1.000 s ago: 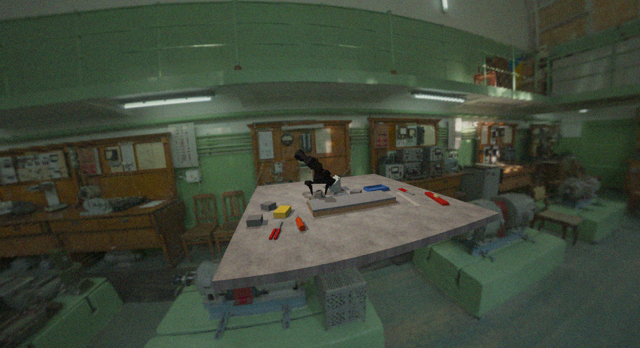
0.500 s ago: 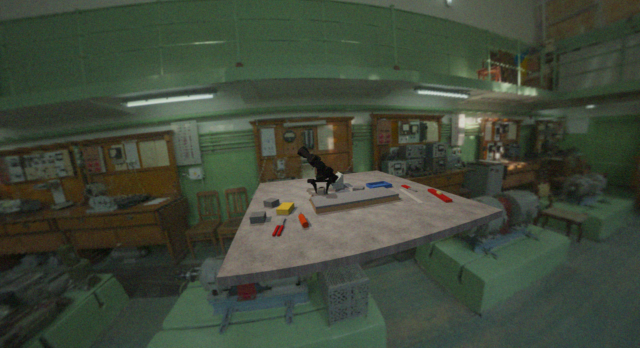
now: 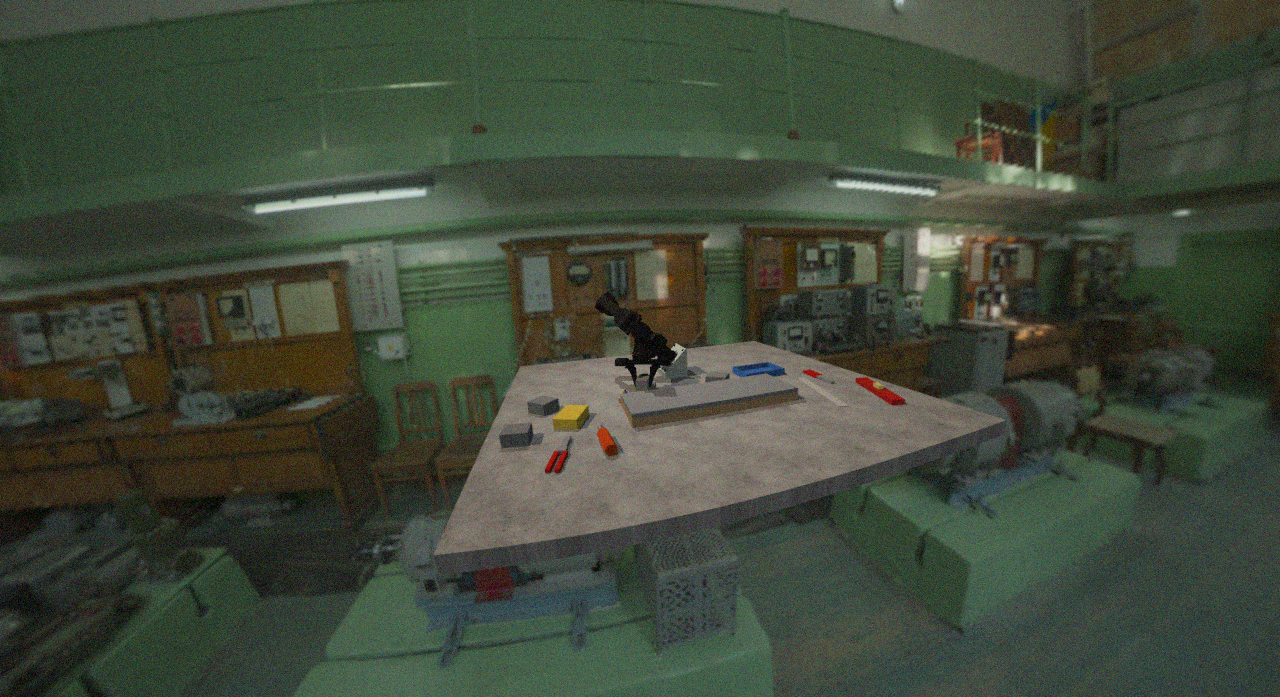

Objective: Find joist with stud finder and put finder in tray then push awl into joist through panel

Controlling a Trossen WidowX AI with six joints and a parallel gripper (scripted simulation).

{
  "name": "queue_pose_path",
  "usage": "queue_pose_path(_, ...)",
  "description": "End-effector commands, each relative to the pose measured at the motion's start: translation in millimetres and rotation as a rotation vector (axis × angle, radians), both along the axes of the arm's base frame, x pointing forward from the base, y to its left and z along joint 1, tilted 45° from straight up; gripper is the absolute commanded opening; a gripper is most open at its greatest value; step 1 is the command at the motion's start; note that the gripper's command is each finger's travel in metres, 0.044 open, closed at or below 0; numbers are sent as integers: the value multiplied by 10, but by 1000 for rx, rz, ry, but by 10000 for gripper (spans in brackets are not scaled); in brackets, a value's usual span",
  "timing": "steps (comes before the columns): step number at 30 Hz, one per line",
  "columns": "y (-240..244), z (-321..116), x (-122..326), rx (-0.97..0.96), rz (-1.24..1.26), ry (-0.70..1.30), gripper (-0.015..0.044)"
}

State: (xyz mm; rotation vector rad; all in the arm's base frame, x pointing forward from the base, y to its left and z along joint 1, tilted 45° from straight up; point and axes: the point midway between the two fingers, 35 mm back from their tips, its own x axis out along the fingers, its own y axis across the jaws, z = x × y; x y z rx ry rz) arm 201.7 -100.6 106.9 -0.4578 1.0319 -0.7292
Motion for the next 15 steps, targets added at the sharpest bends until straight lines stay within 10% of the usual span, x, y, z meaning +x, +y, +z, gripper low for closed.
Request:
queue_pose_path(1, 5, -5, 3, 4, 5, 2, 195)
queue_pose_path(15, 198, 129, 23, 27, 3, 10, 0)
